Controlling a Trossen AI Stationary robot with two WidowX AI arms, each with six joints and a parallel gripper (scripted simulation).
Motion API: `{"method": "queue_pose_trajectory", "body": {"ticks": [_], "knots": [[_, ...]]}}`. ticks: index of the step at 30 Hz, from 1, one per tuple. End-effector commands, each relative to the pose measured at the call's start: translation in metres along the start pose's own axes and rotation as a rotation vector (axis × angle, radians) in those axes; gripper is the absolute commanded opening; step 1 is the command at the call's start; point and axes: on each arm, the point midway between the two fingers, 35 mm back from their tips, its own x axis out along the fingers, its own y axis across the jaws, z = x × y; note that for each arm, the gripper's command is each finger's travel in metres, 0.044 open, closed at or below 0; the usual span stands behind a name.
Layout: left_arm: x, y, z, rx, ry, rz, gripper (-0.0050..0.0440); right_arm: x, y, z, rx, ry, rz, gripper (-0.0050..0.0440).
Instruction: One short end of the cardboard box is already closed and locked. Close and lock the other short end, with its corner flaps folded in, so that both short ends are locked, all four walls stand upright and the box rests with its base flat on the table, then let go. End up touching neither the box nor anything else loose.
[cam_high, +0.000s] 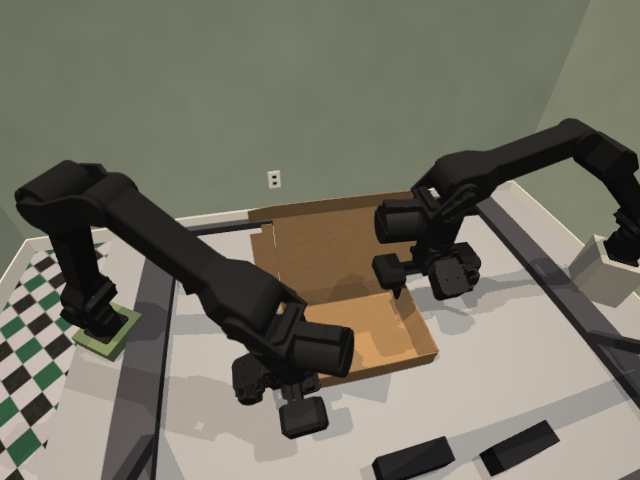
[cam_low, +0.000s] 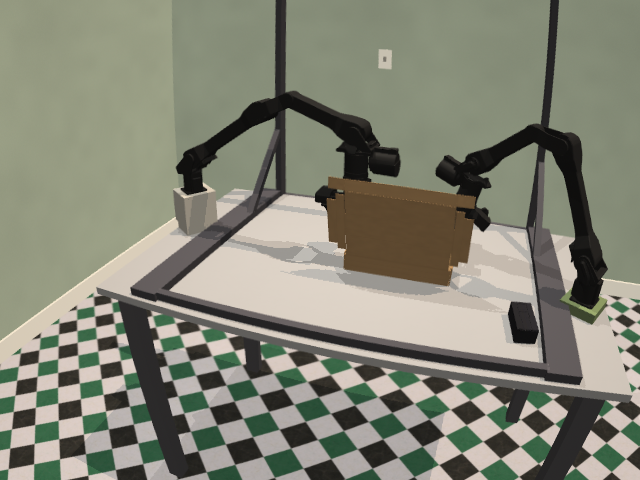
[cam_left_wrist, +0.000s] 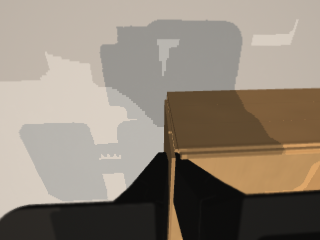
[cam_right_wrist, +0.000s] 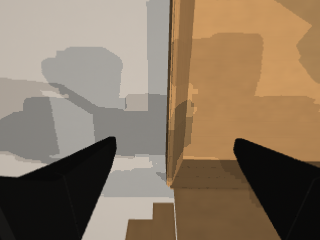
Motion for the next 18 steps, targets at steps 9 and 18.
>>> {"method": "queue_pose_trajectory", "body": {"ticks": [9,18], "knots": [[-0.009,0.003,-0.006,-0.006,0.021,0.019,0.0,0.0,-0.008,-0.001,-0.001,0.006,-0.053,0.0437],[-0.009,0.003,-0.006,-0.006,0.021,0.019,0.0,0.022,-0.009,-0.001,-0.001,0.006,-0.053,0.0437]]}}
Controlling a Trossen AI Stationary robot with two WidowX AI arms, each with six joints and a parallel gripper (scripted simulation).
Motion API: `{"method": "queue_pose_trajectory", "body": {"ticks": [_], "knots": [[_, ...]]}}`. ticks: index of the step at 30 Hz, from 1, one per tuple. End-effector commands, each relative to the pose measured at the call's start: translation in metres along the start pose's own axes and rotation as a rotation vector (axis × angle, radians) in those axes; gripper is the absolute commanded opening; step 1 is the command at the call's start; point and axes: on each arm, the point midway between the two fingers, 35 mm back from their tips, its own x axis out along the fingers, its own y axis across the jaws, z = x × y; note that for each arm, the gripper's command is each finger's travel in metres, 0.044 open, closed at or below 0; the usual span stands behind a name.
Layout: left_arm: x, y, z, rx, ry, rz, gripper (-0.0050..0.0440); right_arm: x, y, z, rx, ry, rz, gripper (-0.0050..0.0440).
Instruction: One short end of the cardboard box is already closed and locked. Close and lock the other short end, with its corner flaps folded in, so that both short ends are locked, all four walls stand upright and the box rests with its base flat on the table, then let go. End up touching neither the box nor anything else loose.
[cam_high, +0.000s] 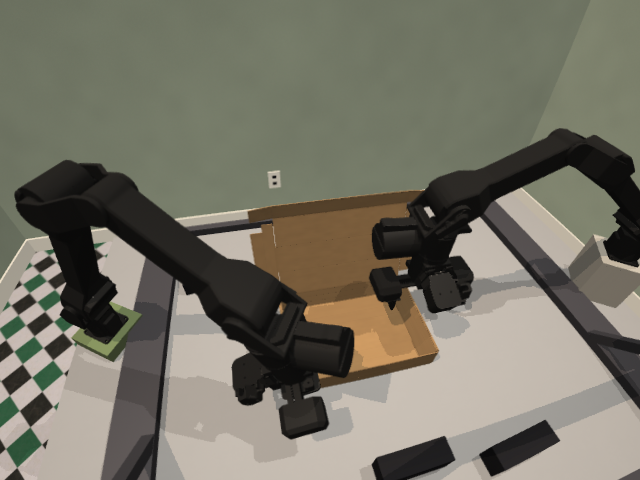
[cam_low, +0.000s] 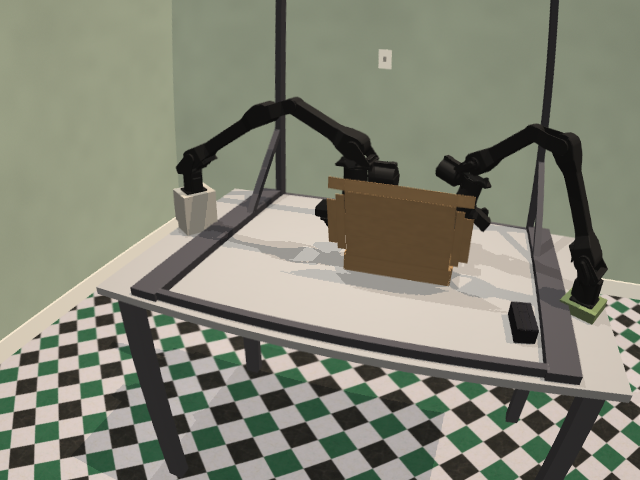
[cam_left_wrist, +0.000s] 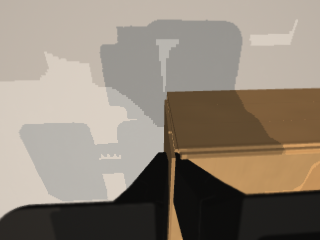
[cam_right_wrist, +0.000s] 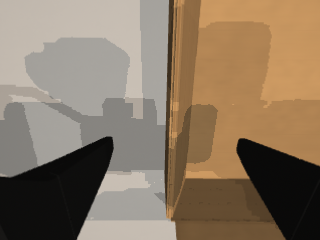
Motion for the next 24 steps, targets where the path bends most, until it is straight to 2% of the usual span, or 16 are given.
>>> {"method": "queue_pose_trajectory", "body": {"ticks": [1,10,24], "knots": [[-0.009,0.003,-0.006,-0.006,0.021,0.019,0.0,-0.014,-0.008,-0.001,-0.002,0.005,-0.041,0.0437],[-0.009,0.003,-0.006,-0.006,0.021,0.019,0.0,-0.012,-0.008,-0.001,-0.001,0.005,-0.041,0.0437],[-0.009,0.003,-0.006,-0.006,0.021,0.019,0.0,0.007,-0.009,-0.001,-0.001,0.005,-0.04,0.0437]]}}
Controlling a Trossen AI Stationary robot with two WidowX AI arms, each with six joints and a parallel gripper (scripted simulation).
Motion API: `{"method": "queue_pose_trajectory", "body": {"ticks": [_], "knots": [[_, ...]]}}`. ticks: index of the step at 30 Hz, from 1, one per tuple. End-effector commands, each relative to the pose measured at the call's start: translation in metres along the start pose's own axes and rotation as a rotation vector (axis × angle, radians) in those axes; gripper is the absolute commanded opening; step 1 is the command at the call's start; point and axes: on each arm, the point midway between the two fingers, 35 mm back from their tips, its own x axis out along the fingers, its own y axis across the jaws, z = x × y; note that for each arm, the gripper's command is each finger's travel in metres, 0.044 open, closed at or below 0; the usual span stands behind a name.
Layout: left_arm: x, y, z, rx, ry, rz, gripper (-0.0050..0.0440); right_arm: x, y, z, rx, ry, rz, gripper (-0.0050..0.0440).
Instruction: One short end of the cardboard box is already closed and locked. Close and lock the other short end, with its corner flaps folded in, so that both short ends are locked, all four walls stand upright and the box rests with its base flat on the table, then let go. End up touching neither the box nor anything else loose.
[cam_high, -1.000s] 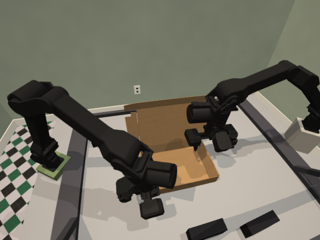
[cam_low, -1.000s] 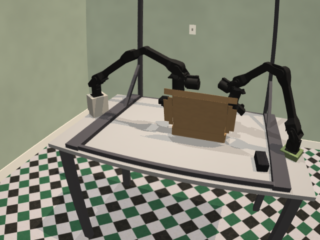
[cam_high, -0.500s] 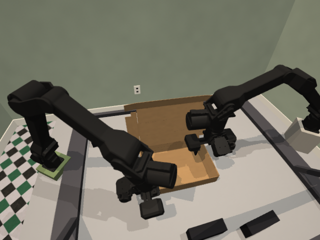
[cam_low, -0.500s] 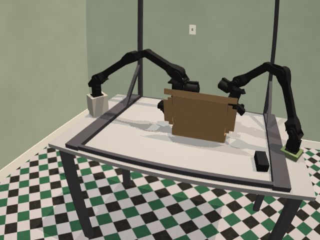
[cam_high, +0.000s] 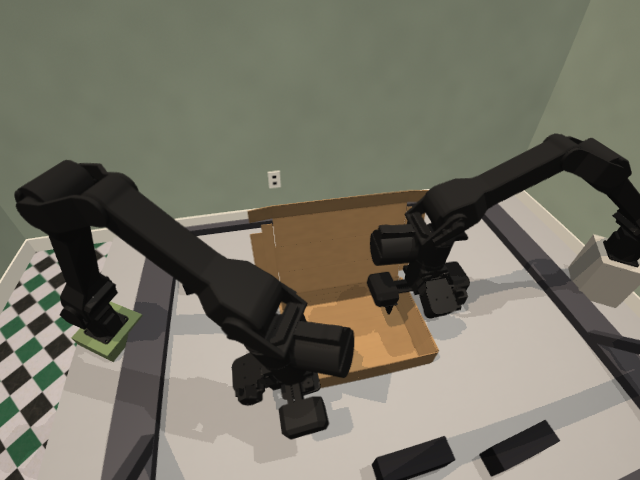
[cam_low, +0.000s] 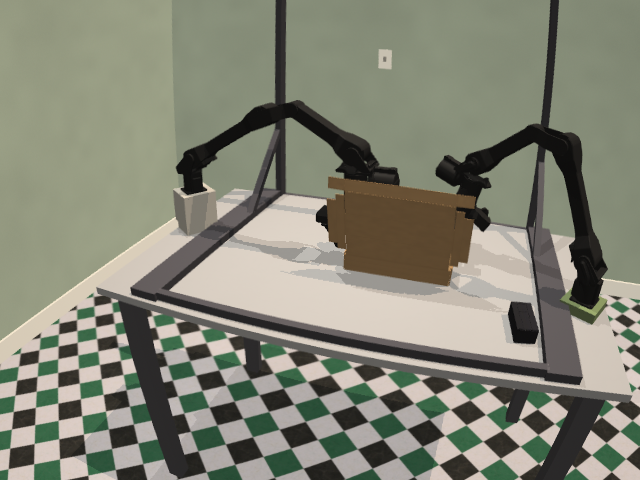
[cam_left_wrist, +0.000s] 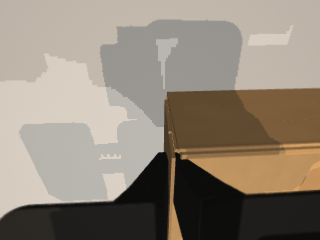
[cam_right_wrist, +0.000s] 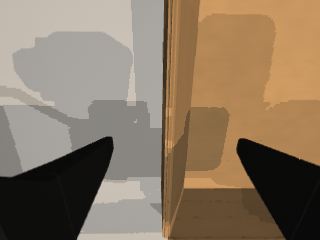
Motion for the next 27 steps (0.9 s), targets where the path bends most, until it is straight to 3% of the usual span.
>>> {"method": "queue_pose_trajectory", "body": {"ticks": [1,10,12,14,26,27], "knots": [[-0.0089,0.0029,-0.0056,-0.006,0.021,0.019,0.0,-0.0058,-0.0056,-0.001,-0.001,0.004,-0.028,0.0437],[-0.0089,0.0029,-0.0056,-0.006,0.021,0.019,0.0,-0.0033,-0.0056,-0.001,-0.001,0.004,-0.028,0.0437],[-0.0089,0.0029,-0.0056,-0.006,0.021,0.019,0.0,-0.0033,-0.0056,-0.001,-0.001,0.004,-0.028,0.0389],[-0.0089,0.0029,-0.0056,-0.006,0.021,0.019,0.0,-0.0033,-0.0056,-0.001,-0.001,0.004,-0.028,0.0389],[-0.0089,0.0029,-0.0056,-0.006,0.021,0.019,0.0,-0.0033,-0.0056,-0.001,-0.001,0.004,-0.028,0.0101],[-0.0089,0.0029,-0.0056,-0.006,0.021,0.019,0.0,-0.0033,-0.0056,-0.001,-0.001,0.004,-0.028,0.0101]]}}
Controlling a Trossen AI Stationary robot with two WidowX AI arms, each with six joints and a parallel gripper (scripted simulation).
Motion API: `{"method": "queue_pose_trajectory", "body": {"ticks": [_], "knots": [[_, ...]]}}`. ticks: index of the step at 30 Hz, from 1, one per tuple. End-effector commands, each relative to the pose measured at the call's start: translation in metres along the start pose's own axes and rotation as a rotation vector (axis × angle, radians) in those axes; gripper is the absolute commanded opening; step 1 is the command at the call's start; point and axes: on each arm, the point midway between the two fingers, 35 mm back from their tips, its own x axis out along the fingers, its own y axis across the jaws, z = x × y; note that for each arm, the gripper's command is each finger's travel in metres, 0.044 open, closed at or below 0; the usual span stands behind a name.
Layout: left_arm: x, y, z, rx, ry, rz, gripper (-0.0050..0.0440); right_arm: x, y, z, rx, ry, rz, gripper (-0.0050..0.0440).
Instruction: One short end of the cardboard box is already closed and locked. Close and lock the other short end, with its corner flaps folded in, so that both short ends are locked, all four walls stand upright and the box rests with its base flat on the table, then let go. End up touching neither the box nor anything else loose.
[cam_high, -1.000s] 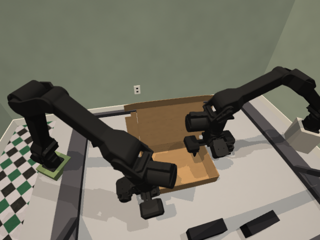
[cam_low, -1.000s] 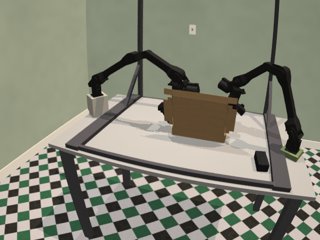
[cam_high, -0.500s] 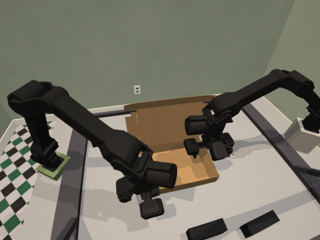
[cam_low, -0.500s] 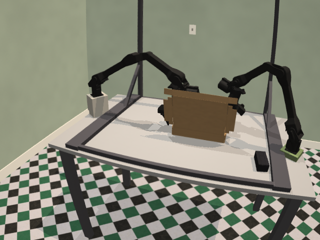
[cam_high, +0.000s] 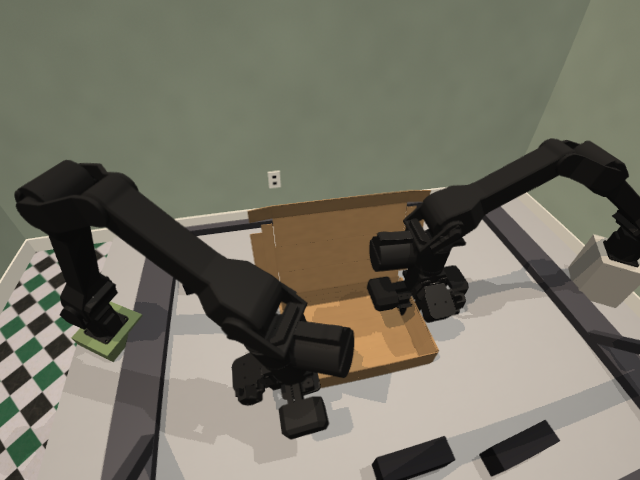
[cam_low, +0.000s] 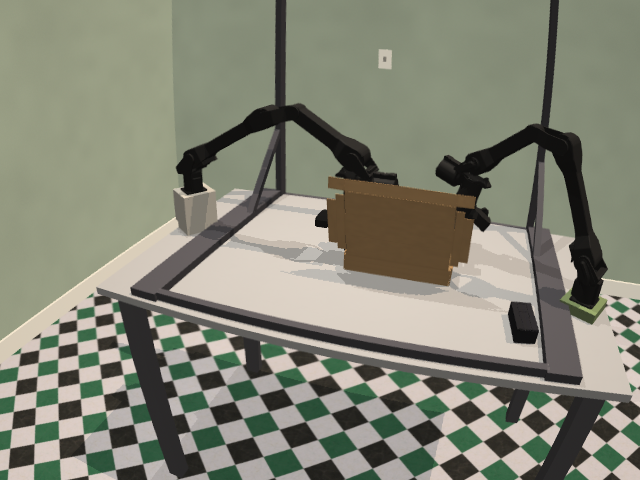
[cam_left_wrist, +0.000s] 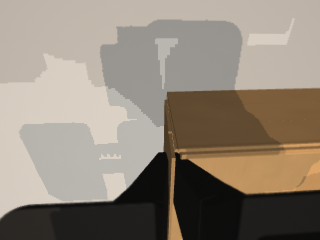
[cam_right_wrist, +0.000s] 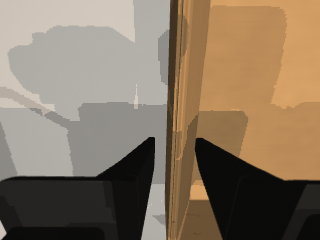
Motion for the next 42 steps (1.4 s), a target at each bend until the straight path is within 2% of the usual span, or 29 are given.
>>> {"method": "queue_pose_trajectory", "body": {"ticks": [1,4,15,27,30,36,38,42], "knots": [[-0.0089,0.0029,-0.0056,-0.006,0.021,0.019,0.0,-0.0163,-0.0082,-0.0011,-0.001,0.005,-0.041,0.0094],[-0.0089,0.0029,-0.0056,-0.006,0.021,0.019,0.0,-0.0163,-0.0082,-0.0011,-0.001,0.005,-0.041,0.0087],[-0.0089,0.0031,-0.0045,-0.004,0.017,0.019,0.0,-0.0163,-0.0071,-0.0015,-0.001,0.007,-0.036,0.0014],[-0.0089,0.003,-0.0042,-0.004,0.015,0.019,0.0,-0.0163,-0.0067,-0.0012,-0.001,0.006,-0.034,0.0012],[-0.0089,0.003,-0.0042,-0.004,0.015,0.019,0.0058,-0.0163,-0.0067,-0.0012,-0.001,0.006,-0.034,0.0084],[-0.0089,0.003,-0.0042,-0.004,0.015,0.019,0.0058,-0.0163,-0.0067,-0.0012,-0.001,0.006,-0.034,0.0228],[-0.0089,0.003,-0.0042,-0.004,0.015,0.019,0.0058,-0.0163,-0.0067,-0.0012,-0.001,0.006,-0.034,0.0228],[-0.0089,0.003,-0.0041,-0.004,0.015,0.019,0.0058,-0.0164,-0.0067,-0.0012,-0.001,0.006,-0.034,0.0324]]}}
